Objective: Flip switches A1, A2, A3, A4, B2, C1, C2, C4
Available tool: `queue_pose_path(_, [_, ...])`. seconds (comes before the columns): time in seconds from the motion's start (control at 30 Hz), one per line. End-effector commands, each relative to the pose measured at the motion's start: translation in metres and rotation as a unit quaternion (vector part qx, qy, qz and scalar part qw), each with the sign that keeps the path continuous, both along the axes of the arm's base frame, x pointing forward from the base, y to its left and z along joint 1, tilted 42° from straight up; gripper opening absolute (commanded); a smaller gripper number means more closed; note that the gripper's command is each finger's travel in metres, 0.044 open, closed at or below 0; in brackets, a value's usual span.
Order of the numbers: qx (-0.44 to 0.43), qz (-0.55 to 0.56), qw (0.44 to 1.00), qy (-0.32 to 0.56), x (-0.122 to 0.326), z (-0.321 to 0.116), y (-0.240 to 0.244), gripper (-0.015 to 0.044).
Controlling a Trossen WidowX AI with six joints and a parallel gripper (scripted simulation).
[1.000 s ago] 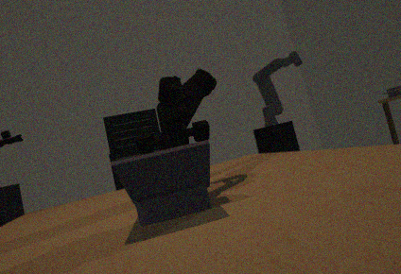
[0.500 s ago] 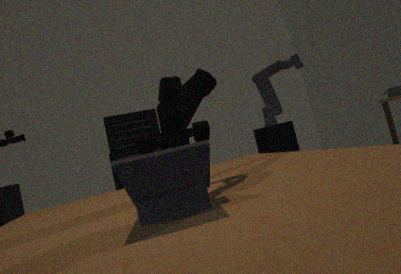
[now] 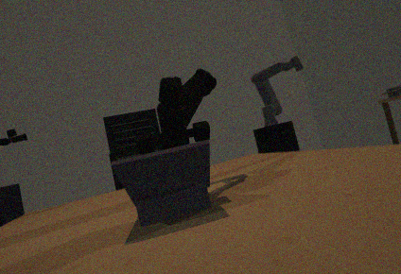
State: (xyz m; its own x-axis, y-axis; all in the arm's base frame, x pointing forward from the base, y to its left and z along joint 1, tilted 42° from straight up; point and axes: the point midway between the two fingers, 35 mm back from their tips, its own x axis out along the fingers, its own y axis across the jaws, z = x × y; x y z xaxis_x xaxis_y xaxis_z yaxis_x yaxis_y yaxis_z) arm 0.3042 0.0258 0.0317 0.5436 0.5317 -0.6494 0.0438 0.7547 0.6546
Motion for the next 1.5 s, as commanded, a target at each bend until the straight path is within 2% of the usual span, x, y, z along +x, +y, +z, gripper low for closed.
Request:
queue_pose_path(0.0, [0.001,-0.002,1.0,0.002,0.0,-0.001,0.0,0.0])
queue_pose_path(0.5, [0.001,-0.002,1.0,0.002,0.001,-0.003,0.001,0.0])
queue_pose_path(0.73, [-0.001,-0.01,1.0,-0.005,-0.035,0.037,-0.032,0.0])
queue_pose_path(0.87, [-0.001,-0.011,1.0,-0.006,-0.036,0.038,-0.033,0.0])
queue_pose_path(1.13, [0.0,-0.011,1.0,-0.005,-0.068,0.039,0.002,0.0])
queue_pose_path(1.47, [0.001,-0.002,1.0,0.004,-0.048,0.017,0.02,0.0])
